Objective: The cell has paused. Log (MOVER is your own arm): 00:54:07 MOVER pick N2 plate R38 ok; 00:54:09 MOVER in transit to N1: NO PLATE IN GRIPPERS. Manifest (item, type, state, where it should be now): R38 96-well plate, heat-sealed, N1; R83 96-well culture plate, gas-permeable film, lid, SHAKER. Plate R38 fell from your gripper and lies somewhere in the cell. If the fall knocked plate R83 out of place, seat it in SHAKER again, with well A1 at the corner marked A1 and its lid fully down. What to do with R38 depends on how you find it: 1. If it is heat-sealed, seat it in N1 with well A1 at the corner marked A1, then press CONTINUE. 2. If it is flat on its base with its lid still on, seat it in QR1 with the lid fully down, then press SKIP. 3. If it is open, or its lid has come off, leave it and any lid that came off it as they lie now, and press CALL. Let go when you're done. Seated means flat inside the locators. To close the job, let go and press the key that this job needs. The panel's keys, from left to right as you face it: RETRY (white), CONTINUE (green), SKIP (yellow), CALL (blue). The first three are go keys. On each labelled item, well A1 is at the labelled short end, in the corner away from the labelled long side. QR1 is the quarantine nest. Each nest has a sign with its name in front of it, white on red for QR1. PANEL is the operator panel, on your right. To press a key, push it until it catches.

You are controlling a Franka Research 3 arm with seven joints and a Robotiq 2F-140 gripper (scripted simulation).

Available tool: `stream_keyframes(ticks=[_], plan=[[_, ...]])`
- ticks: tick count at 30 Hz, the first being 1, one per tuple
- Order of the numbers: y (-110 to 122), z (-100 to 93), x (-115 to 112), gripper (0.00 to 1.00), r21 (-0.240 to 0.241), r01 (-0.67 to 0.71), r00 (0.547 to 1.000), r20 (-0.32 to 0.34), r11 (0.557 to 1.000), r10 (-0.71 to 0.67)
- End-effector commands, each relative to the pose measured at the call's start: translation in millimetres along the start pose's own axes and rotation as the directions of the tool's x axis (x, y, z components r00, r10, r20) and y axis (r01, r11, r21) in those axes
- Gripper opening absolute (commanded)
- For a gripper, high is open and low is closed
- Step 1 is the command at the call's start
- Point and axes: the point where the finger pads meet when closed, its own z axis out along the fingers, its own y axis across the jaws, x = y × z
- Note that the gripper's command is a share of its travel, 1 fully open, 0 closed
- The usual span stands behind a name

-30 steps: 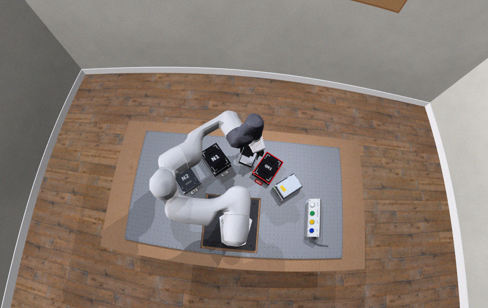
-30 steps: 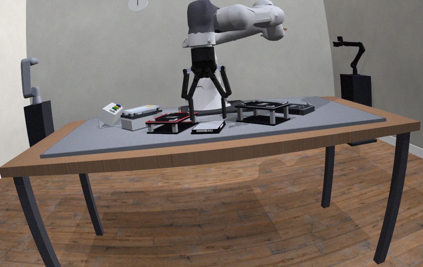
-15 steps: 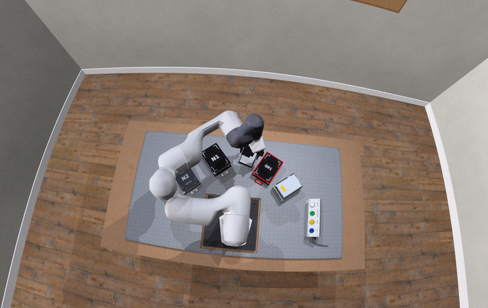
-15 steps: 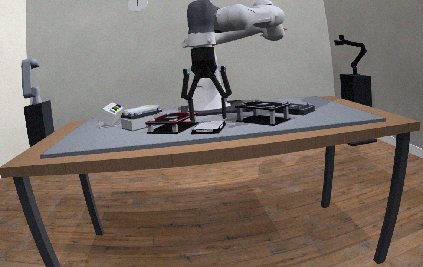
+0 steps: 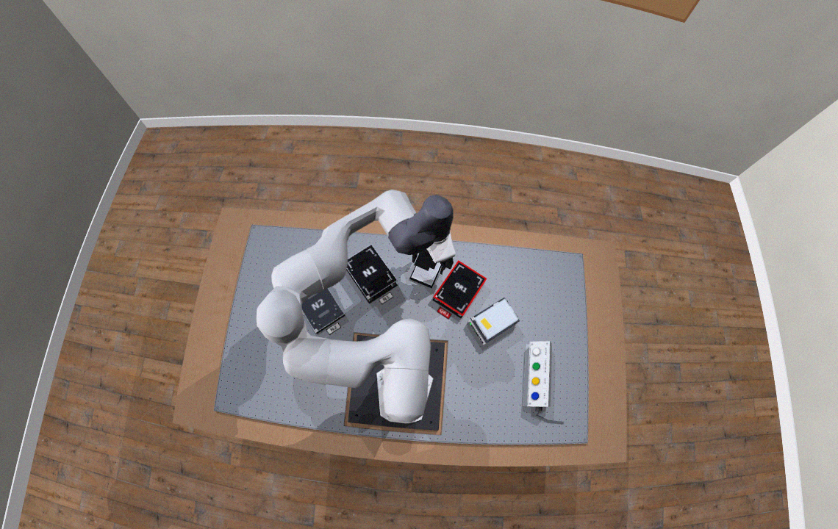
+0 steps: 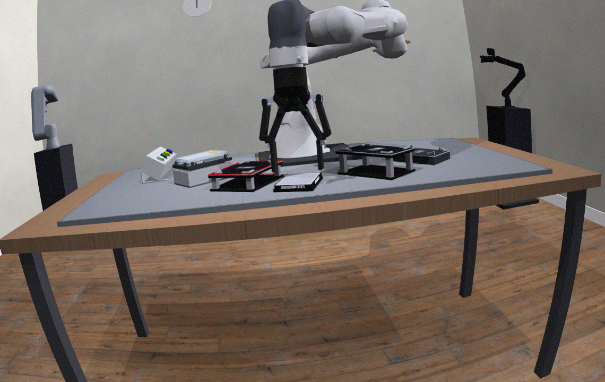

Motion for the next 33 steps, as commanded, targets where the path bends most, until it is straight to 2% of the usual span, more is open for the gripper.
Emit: stream_keyframes(ticks=[1, 33], plan=[[-0.8, 0.5, -0.6, 0.70, 0.001, 0.002, 1.000, 0.002, 1.000, -0.002], [-0.9, 9.1, -0.6, 0.70, 0.001, 0.002, 1.000, 0.002, 1.000, -0.002]])
